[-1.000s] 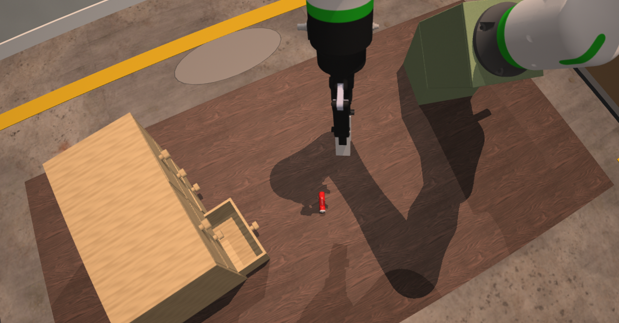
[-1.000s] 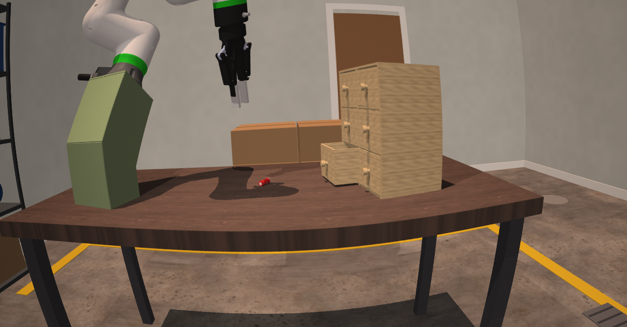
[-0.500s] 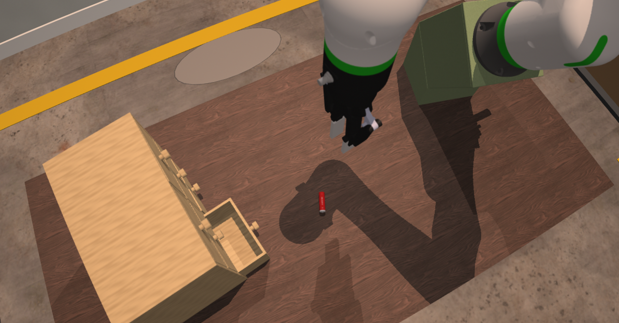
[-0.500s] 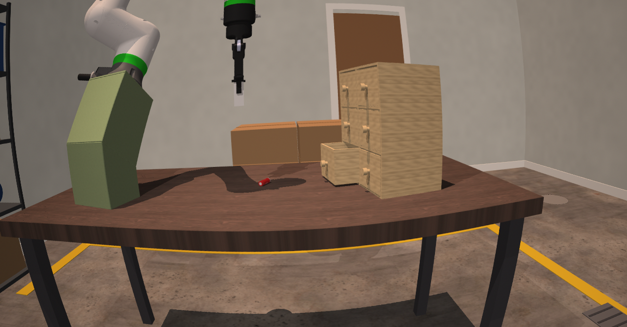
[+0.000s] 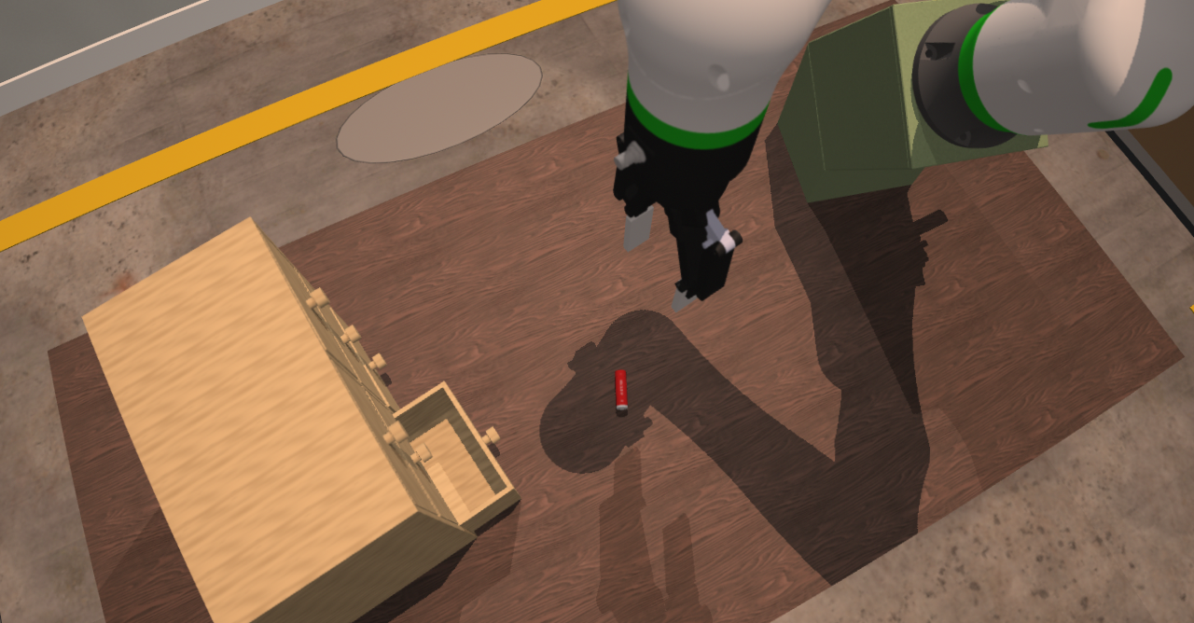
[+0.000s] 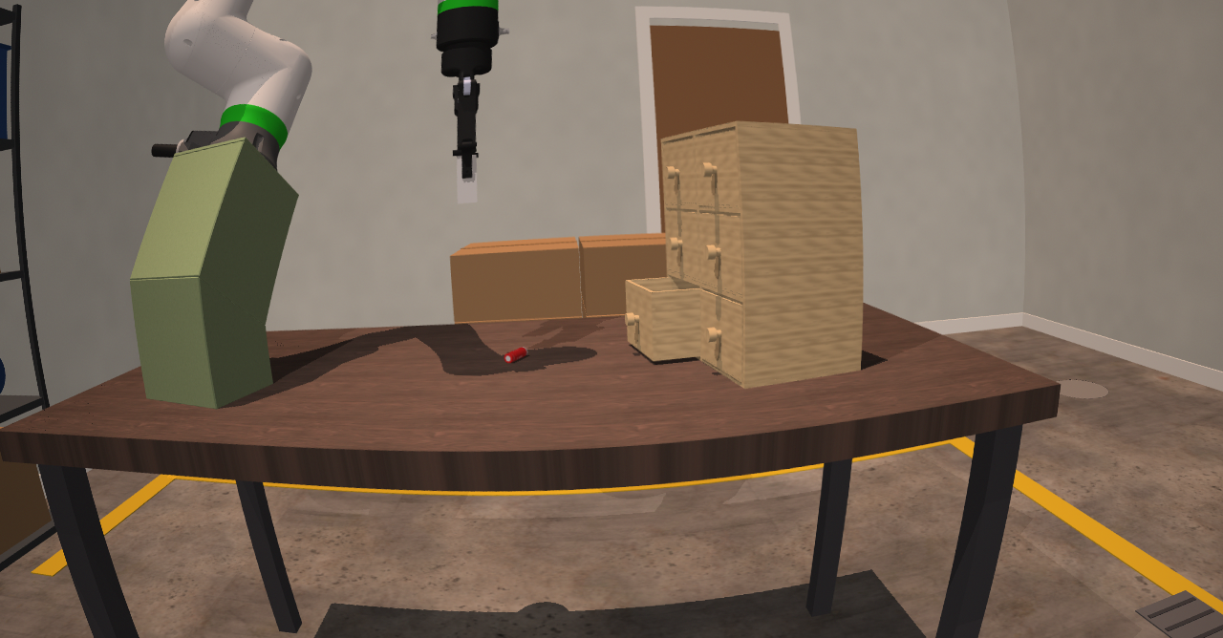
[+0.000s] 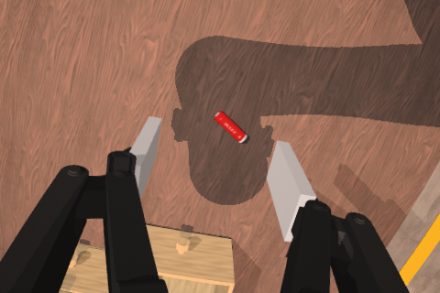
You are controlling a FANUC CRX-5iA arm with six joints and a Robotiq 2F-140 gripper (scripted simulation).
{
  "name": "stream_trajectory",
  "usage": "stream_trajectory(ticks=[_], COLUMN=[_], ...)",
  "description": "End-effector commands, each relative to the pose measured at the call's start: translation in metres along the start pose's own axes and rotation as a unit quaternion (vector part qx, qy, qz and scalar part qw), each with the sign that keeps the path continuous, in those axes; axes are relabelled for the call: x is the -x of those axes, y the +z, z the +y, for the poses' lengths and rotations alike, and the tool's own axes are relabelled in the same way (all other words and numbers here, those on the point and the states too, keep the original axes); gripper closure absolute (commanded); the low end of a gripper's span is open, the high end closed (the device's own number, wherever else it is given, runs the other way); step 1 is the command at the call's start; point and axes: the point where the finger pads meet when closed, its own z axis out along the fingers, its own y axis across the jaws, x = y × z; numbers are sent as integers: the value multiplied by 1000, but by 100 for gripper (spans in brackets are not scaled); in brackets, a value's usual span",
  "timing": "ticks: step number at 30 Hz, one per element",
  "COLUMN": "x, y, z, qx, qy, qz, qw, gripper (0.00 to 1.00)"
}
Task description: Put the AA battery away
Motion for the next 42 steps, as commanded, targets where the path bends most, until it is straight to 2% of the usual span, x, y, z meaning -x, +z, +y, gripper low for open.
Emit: stream_trajectory(ticks=[1, 17, 21, 31, 42], x=[0, 0, 0, 0, 0], y=[0, -2, -7, -52, -54], z=[0, 0, 0, 0, 0], qx=[0, 0, 0, 0, 0], qy=[0, 0, 0, 0, 0], qz=[0, -1, -1, -1, -1], qw=[1000, 1000, 1000, 1000, 1000], gripper=[0, 0, 0, 0, 0])
